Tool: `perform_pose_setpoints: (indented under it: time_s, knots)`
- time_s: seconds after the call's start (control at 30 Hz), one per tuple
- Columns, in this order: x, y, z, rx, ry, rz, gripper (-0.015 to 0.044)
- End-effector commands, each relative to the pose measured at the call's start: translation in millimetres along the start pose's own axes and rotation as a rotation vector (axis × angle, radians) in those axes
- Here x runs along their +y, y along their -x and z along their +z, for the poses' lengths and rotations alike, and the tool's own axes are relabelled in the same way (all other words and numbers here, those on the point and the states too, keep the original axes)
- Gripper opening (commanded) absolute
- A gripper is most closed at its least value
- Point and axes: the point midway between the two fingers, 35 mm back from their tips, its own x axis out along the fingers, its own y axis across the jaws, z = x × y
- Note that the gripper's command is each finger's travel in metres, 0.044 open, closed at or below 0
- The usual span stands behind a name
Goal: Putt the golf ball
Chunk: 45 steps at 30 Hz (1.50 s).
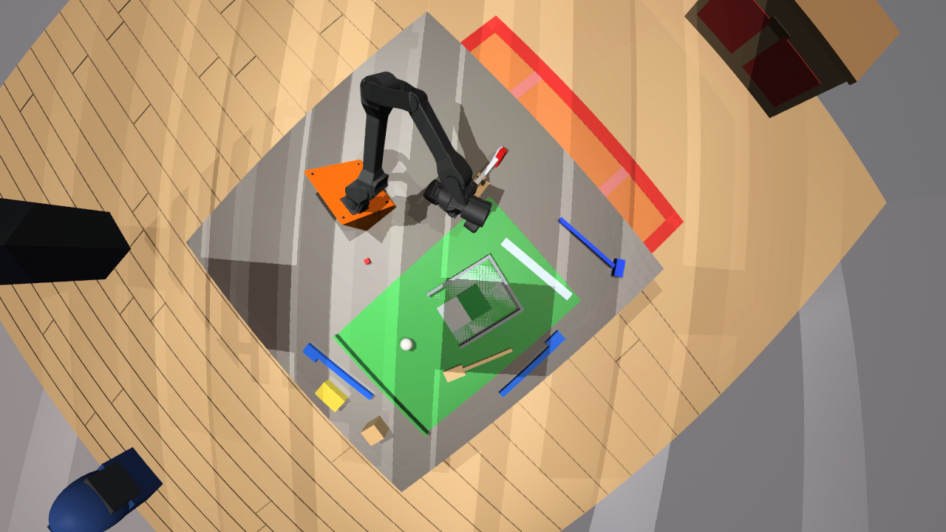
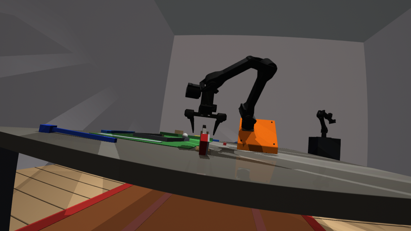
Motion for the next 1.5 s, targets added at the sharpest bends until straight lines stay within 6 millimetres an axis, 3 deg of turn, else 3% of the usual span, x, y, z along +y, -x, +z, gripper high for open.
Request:
perform_pose_setpoints:
  time_s: [0.0,0.53,0.87,1.47]
  knots:
    - [1,-4,-1,0.003,-0.006,0.003,0.0440]
    - [0,-1,0,0.000,0.000,0.000,0.0020]
    - [-1,7,-1,0.006,0.001,0.002,0.0000]
    - [-1,91,2,0.009,-0.003,0.005,0.0000]
